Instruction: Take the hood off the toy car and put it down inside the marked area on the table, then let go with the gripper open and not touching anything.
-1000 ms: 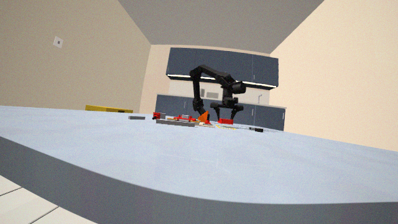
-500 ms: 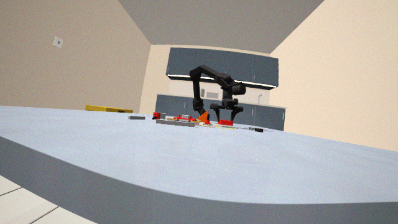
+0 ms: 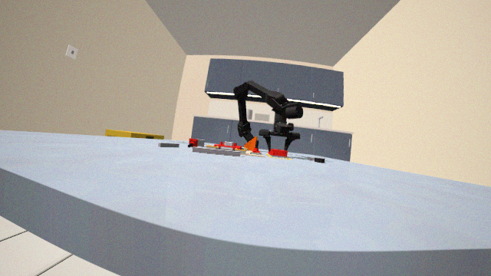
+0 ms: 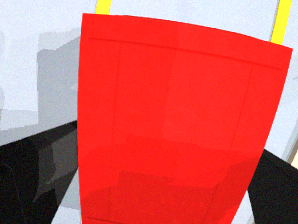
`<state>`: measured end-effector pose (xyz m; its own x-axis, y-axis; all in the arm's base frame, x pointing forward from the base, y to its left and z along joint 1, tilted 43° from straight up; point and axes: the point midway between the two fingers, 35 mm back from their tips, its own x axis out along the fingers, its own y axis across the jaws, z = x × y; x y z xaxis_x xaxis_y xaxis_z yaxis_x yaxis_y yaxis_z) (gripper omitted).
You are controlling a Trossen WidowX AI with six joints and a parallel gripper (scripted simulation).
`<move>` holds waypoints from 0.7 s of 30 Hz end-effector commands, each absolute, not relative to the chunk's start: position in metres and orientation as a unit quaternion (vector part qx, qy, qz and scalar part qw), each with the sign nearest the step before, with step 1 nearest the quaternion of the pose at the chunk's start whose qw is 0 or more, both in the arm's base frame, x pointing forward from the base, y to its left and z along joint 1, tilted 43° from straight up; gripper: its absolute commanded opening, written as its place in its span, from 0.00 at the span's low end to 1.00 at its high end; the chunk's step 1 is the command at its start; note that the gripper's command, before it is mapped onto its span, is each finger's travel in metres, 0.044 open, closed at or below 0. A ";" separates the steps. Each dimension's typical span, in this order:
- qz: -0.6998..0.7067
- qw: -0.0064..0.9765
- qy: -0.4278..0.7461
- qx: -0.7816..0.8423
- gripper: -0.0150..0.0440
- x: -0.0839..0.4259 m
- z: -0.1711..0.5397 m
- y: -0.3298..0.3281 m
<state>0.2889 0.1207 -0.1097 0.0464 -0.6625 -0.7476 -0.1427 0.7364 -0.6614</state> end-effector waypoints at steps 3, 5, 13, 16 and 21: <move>-0.197 0.657 0.660 -0.307 0.25 0.290 -0.112 0.118; -0.197 0.657 0.660 -0.307 0.25 0.290 -0.113 0.118; -0.198 0.656 0.661 -0.304 0.43 0.289 -0.113 0.118; -0.198 0.656 0.661 -0.304 0.57 0.289 -0.113 0.118; -0.198 0.656 0.661 -0.304 0.79 0.289 -0.113 0.118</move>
